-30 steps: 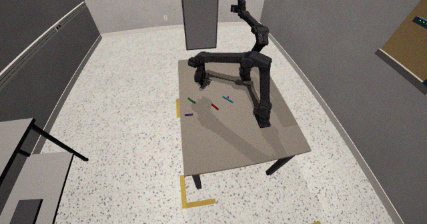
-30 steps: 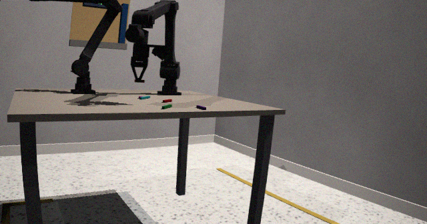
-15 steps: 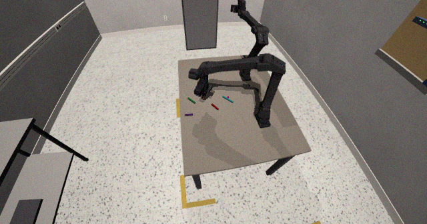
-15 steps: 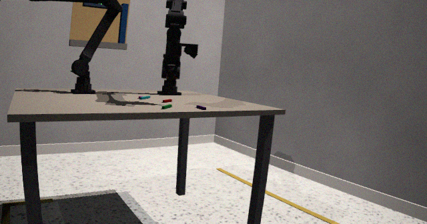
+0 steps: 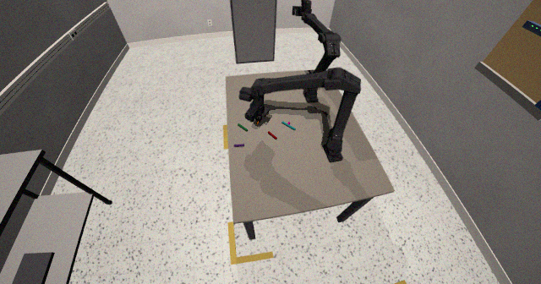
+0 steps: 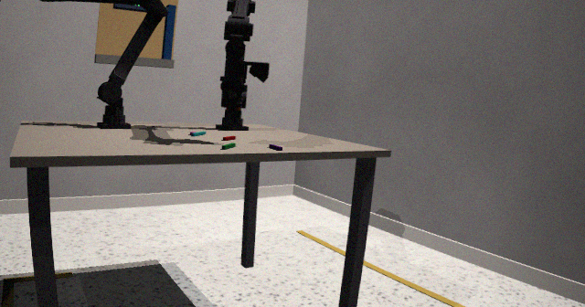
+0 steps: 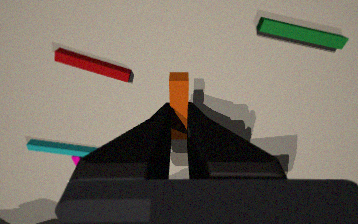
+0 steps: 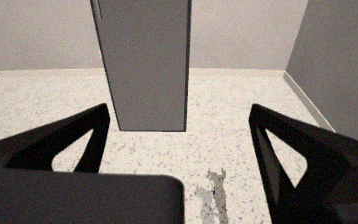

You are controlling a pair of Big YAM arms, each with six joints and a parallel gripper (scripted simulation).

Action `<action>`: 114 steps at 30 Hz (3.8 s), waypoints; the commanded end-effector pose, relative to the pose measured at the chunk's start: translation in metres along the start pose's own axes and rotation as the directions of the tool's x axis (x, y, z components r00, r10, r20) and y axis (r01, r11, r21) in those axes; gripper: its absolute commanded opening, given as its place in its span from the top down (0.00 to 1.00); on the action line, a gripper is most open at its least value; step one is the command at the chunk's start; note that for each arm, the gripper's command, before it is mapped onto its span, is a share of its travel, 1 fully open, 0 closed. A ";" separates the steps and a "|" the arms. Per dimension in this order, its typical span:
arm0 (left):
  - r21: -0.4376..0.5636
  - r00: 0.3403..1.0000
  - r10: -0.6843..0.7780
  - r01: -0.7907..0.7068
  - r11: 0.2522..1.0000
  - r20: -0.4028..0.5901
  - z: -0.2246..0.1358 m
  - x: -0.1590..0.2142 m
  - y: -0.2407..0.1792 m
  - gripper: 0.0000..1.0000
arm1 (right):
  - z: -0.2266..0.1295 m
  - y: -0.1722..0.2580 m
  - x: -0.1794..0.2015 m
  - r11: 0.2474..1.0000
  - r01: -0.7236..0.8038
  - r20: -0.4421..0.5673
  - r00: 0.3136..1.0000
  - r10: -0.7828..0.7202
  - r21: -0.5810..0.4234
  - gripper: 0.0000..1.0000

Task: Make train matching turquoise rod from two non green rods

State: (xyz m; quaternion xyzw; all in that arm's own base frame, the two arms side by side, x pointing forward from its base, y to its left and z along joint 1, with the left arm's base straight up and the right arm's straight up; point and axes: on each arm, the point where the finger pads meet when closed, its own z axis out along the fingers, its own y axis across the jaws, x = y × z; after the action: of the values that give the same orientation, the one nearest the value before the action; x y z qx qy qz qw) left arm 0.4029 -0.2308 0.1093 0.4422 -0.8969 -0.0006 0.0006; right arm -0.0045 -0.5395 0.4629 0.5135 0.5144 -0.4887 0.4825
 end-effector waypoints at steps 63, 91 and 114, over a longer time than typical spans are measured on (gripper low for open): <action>0.040 1.000 0.008 -0.008 0.999 0.006 0.072 -0.001 -0.012 0.96 | 0.003 0.003 -0.038 1.000 -0.007 0.057 0.998 0.007 -0.004 0.00; 0.043 1.000 0.002 -0.002 0.999 0.006 0.071 -0.005 -0.007 0.96 | 0.003 0.003 -0.038 1.000 -0.007 0.057 0.998 0.007 -0.004 0.00; 0.042 1.000 0.000 0.000 0.999 0.006 0.071 -0.006 -0.006 0.96 | 0.003 0.003 -0.038 1.000 -0.007 0.057 0.998 0.007 -0.004 0.00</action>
State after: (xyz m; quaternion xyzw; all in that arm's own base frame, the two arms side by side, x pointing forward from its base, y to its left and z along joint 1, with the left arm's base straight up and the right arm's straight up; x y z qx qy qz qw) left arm 0.4016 -0.2299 0.0229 0.4415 -0.8972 -0.0028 0.0021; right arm -0.0045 -0.5395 0.4629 0.5136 0.5144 -0.4887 0.4825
